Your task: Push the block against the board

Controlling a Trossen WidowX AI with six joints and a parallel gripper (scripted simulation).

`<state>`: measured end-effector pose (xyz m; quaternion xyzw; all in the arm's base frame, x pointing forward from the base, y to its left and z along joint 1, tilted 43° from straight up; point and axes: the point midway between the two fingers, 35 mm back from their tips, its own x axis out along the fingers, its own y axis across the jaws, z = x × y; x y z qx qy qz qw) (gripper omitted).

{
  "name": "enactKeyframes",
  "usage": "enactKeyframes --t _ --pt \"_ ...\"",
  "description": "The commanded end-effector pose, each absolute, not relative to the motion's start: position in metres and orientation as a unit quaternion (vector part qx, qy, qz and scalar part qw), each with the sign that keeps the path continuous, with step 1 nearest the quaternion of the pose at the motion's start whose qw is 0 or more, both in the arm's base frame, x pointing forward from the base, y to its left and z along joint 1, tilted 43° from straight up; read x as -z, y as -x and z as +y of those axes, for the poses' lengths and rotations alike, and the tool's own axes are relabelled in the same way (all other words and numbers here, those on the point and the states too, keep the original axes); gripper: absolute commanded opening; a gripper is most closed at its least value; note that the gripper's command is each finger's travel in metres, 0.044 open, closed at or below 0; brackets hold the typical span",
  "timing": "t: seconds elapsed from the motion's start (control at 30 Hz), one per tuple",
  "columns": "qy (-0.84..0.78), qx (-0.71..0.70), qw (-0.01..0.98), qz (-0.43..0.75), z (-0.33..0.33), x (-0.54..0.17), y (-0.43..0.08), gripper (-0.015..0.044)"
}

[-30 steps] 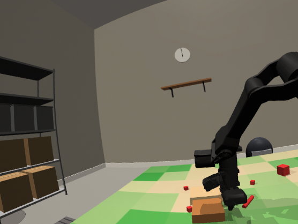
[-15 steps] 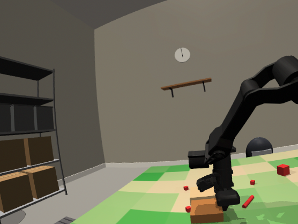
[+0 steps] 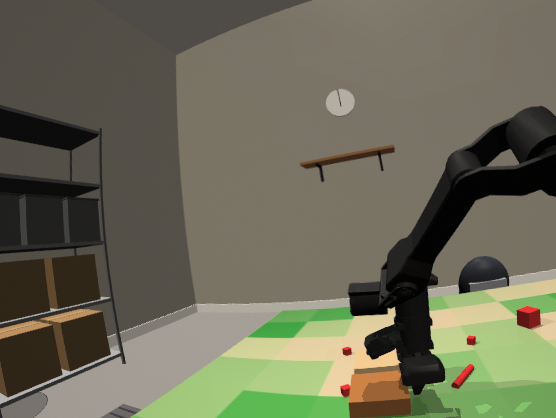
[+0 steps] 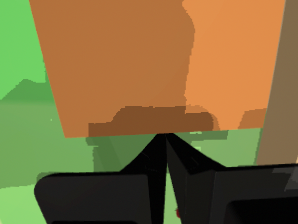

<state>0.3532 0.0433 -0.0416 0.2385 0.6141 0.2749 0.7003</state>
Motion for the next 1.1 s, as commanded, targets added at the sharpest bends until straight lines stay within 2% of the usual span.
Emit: enactKeyframes --t 0.0,0.73,0.9,1.07 --pt "-0.239 -0.276 0.702 0.612 0.043 0.041 -0.348 0.0" --pt "-0.239 -0.276 0.701 0.612 0.043 0.047 -0.313 0.0" --pt "-0.238 -0.275 0.701 0.613 0.006 0.009 -0.311 0.0" --pt "-0.238 -0.275 0.701 0.613 0.004 0.007 -0.311 0.0"
